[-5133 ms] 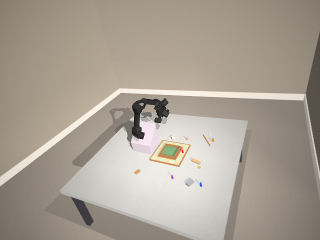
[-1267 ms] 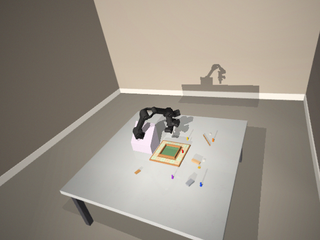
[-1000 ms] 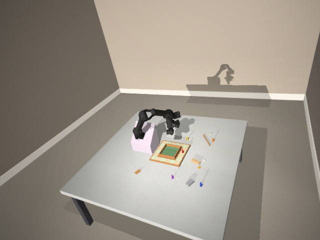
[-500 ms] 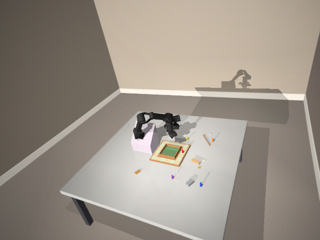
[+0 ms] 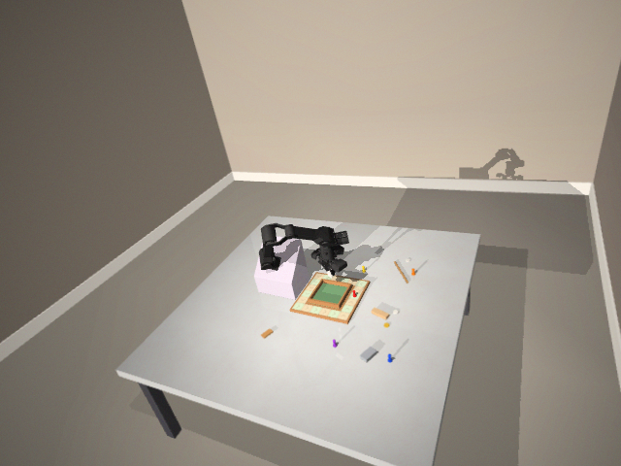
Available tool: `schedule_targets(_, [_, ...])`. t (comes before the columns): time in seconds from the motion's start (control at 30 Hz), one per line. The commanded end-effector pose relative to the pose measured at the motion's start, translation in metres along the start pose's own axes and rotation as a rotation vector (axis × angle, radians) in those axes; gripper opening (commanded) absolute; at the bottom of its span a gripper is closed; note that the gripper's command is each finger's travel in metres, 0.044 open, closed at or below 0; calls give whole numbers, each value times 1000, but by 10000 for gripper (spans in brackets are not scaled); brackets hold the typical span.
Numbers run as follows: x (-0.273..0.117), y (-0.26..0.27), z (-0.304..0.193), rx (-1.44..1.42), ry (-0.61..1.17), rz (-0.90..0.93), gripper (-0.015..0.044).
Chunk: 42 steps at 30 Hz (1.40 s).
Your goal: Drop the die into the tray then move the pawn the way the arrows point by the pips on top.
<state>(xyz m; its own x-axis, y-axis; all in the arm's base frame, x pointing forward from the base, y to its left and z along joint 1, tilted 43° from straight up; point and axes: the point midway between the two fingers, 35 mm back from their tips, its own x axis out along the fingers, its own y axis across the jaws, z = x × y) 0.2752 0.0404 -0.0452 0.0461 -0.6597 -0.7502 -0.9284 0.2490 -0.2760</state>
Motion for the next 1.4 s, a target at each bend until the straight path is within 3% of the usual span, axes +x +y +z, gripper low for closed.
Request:
schedule_targets(0.0, [2, -7, -12, -125, 5, -7, 0])
schedule_targets(0.37, [10, -18, -38, -417, 25, -5, 0])
schedule_targets(0.63, [12, -17, -40, -436, 9, 9, 0])
schedule_targets(1.03, [24, -6, -39, -441, -342, 186, 0])
schedule_targets(1.37, [27, -4, -39, -424, -665, 211, 0])
